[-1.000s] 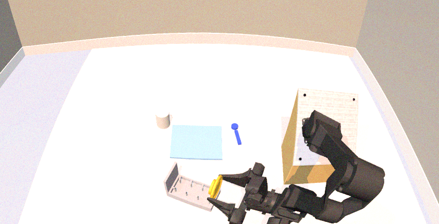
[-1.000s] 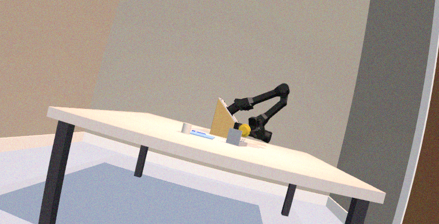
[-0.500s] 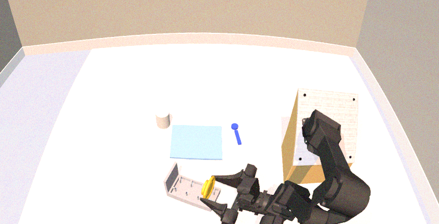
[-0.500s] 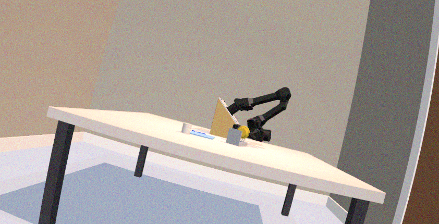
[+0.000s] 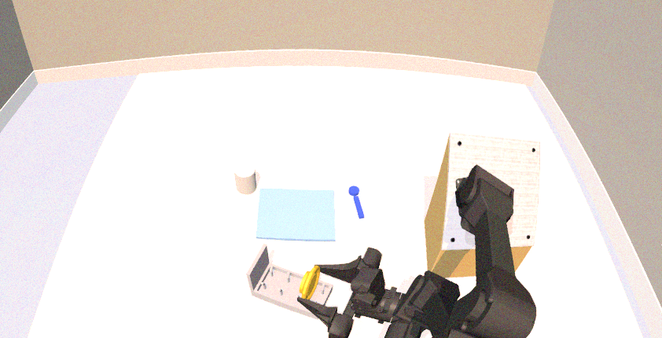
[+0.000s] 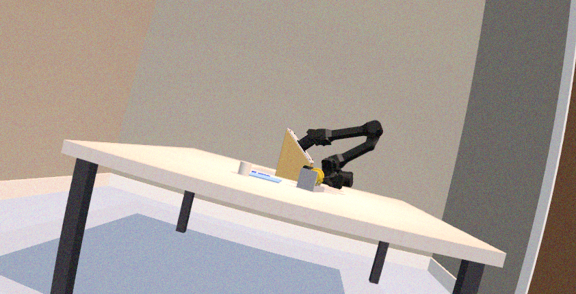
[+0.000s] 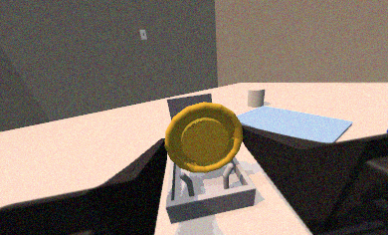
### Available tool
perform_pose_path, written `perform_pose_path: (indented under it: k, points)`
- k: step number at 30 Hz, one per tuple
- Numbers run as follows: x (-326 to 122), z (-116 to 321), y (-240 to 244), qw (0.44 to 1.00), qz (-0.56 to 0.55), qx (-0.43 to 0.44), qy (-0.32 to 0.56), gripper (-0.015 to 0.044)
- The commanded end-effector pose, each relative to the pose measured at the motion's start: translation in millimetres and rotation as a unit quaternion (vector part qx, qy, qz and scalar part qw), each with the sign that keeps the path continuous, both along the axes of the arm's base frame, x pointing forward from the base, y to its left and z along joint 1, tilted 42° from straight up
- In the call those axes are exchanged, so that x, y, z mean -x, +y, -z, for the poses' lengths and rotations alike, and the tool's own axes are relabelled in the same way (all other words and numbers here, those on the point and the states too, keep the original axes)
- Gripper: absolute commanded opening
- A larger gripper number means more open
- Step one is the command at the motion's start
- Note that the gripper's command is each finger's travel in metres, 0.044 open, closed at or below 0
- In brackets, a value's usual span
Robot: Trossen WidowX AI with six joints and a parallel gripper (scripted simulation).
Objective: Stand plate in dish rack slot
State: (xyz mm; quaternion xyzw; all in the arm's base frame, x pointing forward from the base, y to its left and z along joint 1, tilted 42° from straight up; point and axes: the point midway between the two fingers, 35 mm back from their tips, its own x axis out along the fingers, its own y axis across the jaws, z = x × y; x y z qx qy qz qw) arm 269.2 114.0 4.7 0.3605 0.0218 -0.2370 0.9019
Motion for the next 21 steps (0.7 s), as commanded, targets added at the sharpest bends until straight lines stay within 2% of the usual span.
perform_pose_path:
  k: [1, 12, 21]
  points:
    - [-1.6, 0.9, 3.4, 1.0, 0.002, -0.005, -0.006, 0.0]
    - [0.0, 0.1, 0.0, 1.0, 0.0, 0.0, 0.0, 0.0]
    - [-0.5, -0.2, 1.0, 1.0, 0.0, -0.002, -0.001, 0.0236]
